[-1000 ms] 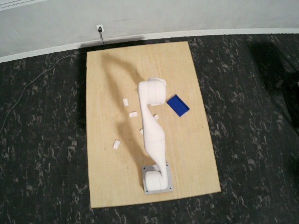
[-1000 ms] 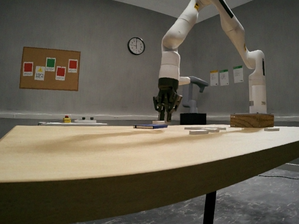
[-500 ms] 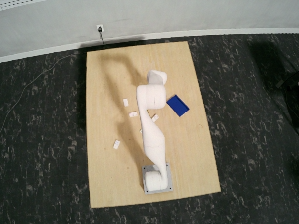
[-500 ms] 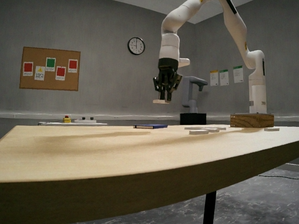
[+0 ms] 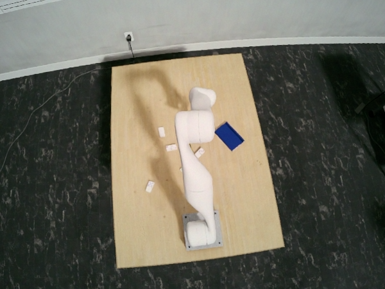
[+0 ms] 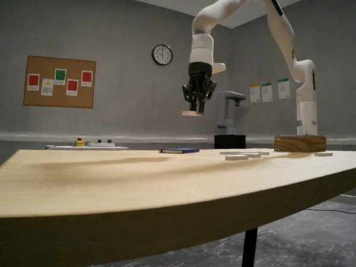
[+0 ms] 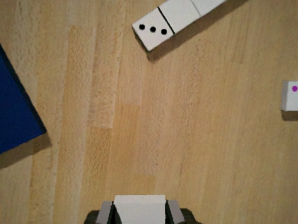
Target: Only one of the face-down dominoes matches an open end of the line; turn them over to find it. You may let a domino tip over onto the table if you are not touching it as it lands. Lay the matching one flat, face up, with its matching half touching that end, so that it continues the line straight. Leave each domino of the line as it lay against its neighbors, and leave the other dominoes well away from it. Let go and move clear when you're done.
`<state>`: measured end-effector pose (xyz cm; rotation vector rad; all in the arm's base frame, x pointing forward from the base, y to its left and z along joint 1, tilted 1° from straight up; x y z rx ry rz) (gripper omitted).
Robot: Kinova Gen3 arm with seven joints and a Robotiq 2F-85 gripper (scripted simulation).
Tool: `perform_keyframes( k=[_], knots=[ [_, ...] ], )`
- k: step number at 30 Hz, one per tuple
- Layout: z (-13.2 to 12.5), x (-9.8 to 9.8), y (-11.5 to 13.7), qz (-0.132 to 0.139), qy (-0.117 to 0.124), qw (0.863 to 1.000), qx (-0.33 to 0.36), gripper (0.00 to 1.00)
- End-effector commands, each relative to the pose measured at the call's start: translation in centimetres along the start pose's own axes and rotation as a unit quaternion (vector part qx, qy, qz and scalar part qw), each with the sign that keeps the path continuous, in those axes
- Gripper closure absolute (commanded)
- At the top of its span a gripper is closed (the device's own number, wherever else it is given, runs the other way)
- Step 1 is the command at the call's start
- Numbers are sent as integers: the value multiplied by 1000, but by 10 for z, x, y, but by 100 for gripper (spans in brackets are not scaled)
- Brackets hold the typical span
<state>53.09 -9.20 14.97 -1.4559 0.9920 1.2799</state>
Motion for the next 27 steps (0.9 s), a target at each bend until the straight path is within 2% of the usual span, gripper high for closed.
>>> perform_keyframes(
  k=[1, 4, 6, 12, 14, 16, 17, 18, 22, 27],
  knots=[
    [-3, -1, 3, -1, 0, 1000, 0, 69],
    [-14, -3, 21, -1, -1, 1000, 2, 69],
    [-25, -6, 41, -1, -2, 1000, 3, 69],
    [-56, -17, 131, -3, -5, 1000, 6, 69],
    [-59, -20, 157, -3, -5, 1000, 6, 69],
    [-59, -20, 157, -3, -5, 1000, 6, 69],
    [-63, -24, 186, -3, -4, 1000, 6, 69],
    [-63, -27, 202, -3, -4, 1000, 5, 69],
    [-59, -34, 253, -2, -1, 1000, 2, 69],
    [-53, -39, 282, -1, 1, 1000, 0, 69]
  ],
)
Point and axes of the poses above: the point where the finger pads meet when closed, its own x axis out along the fingers, its own z axis across the jaws, y = z × x, the point moved 8 cm from there along -x, back along the fingers, and after that the axes turned 9 degrees about -x, right-handed, at the moved point
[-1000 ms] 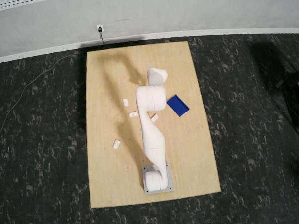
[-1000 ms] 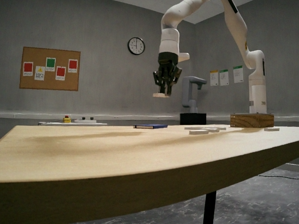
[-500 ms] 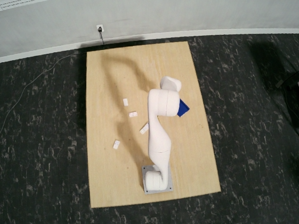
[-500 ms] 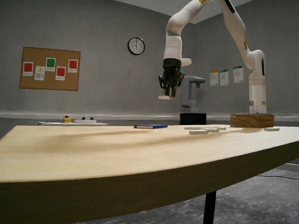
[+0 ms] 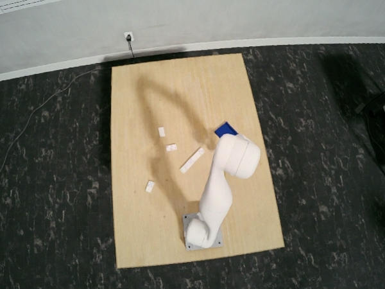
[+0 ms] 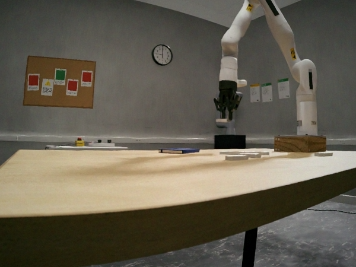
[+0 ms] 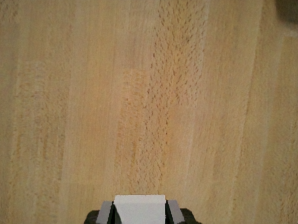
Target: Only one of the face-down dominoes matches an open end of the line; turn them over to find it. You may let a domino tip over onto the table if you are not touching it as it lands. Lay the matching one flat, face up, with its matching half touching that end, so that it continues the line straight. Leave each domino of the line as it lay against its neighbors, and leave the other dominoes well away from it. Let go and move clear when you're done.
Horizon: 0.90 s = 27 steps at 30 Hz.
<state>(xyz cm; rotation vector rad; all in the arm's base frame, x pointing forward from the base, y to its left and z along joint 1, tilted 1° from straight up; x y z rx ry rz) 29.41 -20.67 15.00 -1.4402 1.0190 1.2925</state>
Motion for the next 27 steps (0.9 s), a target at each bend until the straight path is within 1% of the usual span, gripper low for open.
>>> perform_keyframes(
  k=[1, 9, 14, 18, 21, 23, 27],
  knots=[
    [1, -6, 28, -14, 1, 1000, -5, 69],
    [1, -6, 28, -14, 0, 1000, -4, 69],
    [1, -6, 28, -14, -7, 1000, 5, 69],
    [-1, -6, 28, -14, -20, 999, 22, 69],
    [-3, -7, 28, -14, -35, 998, 41, 69],
    [-3, -7, 28, -14, -35, 998, 41, 69],
    [-8, -6, 28, -13, -63, 995, 78, 69]
  ],
)
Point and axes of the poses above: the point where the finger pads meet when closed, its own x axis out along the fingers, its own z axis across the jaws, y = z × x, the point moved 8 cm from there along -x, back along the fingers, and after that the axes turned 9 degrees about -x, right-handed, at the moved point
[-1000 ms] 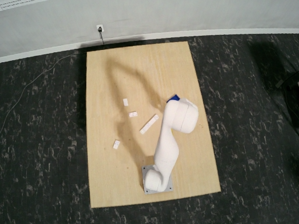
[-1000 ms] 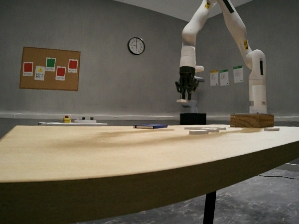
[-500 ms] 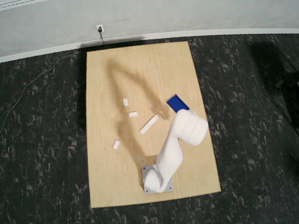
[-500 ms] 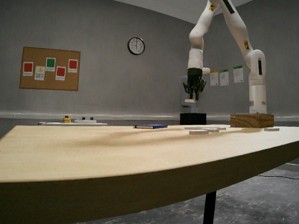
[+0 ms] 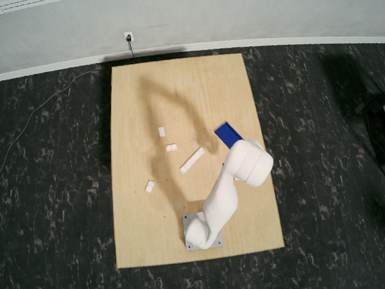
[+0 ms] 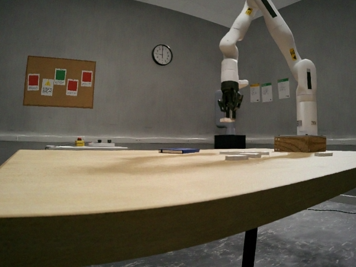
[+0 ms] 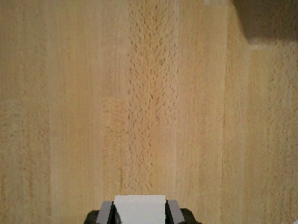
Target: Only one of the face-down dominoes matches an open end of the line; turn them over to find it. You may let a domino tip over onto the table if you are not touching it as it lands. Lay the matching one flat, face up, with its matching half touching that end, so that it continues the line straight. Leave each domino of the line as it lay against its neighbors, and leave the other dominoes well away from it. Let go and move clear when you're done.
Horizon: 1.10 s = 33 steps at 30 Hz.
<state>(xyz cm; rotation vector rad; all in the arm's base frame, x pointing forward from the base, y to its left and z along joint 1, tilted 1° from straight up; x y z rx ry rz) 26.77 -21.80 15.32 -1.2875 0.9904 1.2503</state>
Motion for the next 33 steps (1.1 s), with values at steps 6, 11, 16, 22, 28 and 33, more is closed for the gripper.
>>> perform_keyframes(
  k=[6, 11, 16, 22, 28, 33],
  knots=[
    [-13, 0, 1, 3, -75, 992, 102, 69],
    [-24, 3, 4, 6, -142, 971, 193, 69],
    [-31, 5, 7, 8, -190, 947, 258, 69],
    [-46, 13, 18, 12, -300, 863, 407, 69],
    [-53, 23, 31, 12, -389, 752, 531, 69],
    [-54, 31, 42, 14, -448, 653, 610, 69]
  ],
)
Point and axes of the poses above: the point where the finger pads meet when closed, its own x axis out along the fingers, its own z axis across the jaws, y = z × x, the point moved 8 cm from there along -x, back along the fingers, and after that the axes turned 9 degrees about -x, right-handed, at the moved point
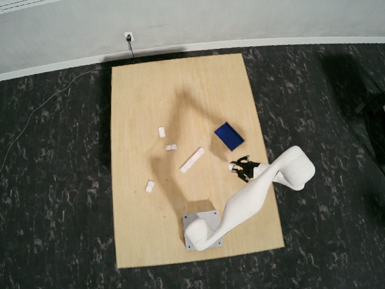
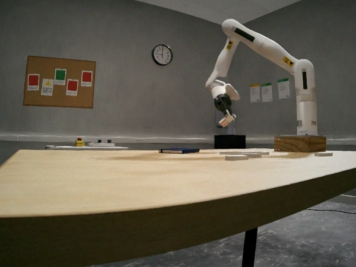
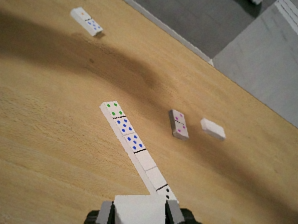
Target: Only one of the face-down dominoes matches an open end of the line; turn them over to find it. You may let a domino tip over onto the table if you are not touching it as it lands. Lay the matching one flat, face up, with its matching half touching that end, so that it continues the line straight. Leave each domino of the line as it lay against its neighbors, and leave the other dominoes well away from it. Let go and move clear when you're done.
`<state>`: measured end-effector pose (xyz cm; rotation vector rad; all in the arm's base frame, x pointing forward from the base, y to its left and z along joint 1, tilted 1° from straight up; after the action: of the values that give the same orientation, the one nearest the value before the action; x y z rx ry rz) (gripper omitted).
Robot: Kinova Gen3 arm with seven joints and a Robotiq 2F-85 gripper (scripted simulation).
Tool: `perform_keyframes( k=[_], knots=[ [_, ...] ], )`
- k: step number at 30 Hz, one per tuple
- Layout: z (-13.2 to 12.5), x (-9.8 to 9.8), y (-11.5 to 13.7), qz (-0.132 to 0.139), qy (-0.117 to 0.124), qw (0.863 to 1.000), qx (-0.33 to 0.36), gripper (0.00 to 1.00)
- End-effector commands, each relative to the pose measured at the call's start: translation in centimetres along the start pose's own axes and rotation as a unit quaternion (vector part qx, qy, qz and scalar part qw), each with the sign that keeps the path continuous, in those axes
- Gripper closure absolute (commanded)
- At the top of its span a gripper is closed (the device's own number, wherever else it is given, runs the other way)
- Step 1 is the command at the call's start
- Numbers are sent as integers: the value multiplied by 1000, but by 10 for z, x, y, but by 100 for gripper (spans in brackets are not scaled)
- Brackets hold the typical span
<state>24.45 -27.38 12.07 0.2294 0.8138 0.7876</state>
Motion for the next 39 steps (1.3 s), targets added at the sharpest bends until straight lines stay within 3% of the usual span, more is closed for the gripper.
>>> perform_keyframes(
  k=[1, 6, 9, 12, 14, 15, 18, 24, 39],
  knots=[
    [-14, 2, 1, 8, -80, 990, 113, 69],
    [-28, 5, 6, 11, -176, 953, 245, 69],
    [-36, 9, 10, 14, -234, 916, 326, 69],
    [-42, 13, 16, 17, -288, 870, 400, 69],
    [-42, 13, 16, 17, -288, 870, 400, 69],
    [-44, 15, 18, 18, -307, 851, 427, 69],
    [-45, 17, 21, 18, -323, 833, 449, 69],
    [-46, 18, 23, 19, -338, 816, 469, 69],
    [-47, 18, 23, 19, -339, 814, 471, 69]
  ],
)
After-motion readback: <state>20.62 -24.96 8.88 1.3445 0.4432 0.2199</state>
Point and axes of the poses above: the point where the finger pads meet when closed, its own x axis out along the fingers, its own z axis across the jaws, y = z × x, the point moved 8 cm from there along -x, back along the fingers, and after that the axes turned 9 degrees about -x, right-handed, at the moved point
